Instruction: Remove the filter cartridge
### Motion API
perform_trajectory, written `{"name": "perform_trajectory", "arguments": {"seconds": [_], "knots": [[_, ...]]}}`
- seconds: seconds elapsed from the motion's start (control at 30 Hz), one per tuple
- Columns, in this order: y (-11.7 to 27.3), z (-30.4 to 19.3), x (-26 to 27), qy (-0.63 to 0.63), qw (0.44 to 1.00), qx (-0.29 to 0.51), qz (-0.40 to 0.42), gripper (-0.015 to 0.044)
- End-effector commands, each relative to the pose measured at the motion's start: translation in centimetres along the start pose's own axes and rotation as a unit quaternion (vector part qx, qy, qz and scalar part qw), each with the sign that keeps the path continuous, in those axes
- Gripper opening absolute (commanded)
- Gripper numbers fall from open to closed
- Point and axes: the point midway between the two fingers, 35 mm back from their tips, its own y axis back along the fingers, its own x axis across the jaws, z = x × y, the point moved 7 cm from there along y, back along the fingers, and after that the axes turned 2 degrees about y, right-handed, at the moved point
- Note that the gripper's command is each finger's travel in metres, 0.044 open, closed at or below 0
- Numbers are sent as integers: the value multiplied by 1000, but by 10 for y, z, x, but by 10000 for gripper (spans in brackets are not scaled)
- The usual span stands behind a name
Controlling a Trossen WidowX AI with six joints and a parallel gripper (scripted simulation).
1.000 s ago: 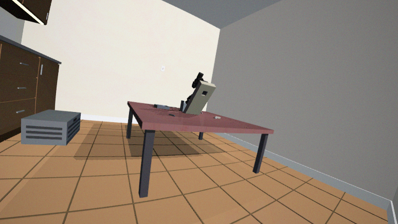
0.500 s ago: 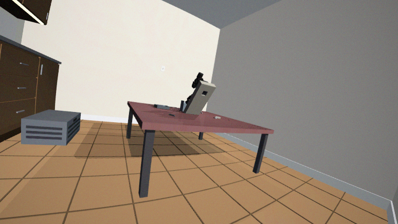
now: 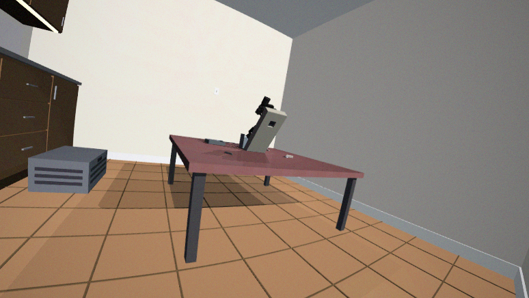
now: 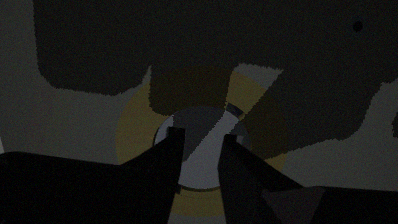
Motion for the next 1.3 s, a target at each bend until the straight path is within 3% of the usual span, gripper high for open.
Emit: {"name": "perform_trajectory", "arguments": {"seconds": [0.0,0.47,0.97,1.07,1.27], "knots": [[-9,-1,0,79,997,-4,-7,0],[-8,-1,0,317,948,-2,-8,0],[-8,-1,0,552,834,0,-8,0],[-7,-1,0,590,808,1,-8,0],[-2,0,0,571,821,0,-11,0]]}}
